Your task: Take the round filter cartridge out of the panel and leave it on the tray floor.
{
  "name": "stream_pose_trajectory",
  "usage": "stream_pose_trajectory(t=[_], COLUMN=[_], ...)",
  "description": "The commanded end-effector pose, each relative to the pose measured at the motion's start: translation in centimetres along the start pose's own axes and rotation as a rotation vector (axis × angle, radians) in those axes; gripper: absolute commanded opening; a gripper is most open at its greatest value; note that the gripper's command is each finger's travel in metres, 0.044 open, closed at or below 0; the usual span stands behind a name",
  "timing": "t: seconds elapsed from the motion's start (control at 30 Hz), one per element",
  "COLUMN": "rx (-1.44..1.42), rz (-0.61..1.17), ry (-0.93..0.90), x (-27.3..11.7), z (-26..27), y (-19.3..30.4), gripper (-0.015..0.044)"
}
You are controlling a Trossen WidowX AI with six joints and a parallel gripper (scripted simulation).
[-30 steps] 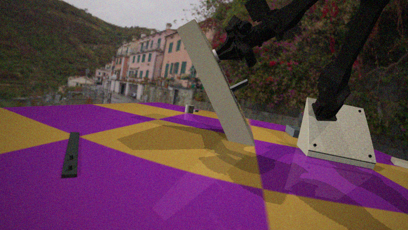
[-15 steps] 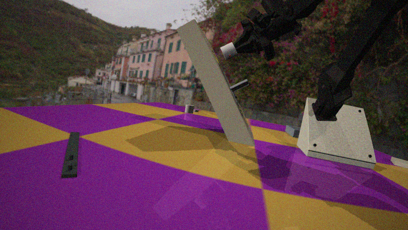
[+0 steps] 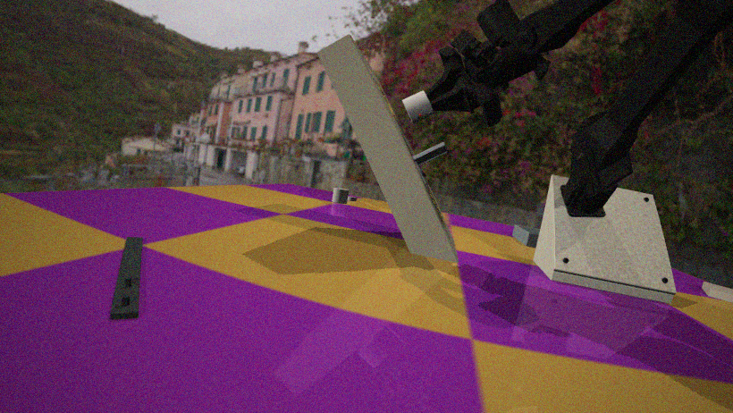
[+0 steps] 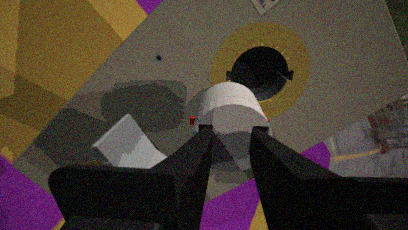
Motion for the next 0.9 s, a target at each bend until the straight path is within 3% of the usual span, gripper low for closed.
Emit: stream_pose_trajectory(t=[0.0,0.33,0.5,0.87], rx=[-0.001,0.0,0.002,0.0], rz=[0.0,0.0,-0.001,0.0], ry=[0.006,0.006,0.0,0.006], x=[0.1,0.4,0.4,0.4], z=[1.0,3.8,3.3,3.7], y=[0.5,2.0,1.8,1.9], gripper=[0.0,0.0,0.0117,0.0117])
Point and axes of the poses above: the point midway between the two fingers, 35 mm back from their tips, its own x axis out along the fingers, its own z axis across the jaws, y = z × x, the point moved 10 cm from there along -x, back along the fingers, and after that the axes turned 10 degrees about -x, right-handed, at the moved point
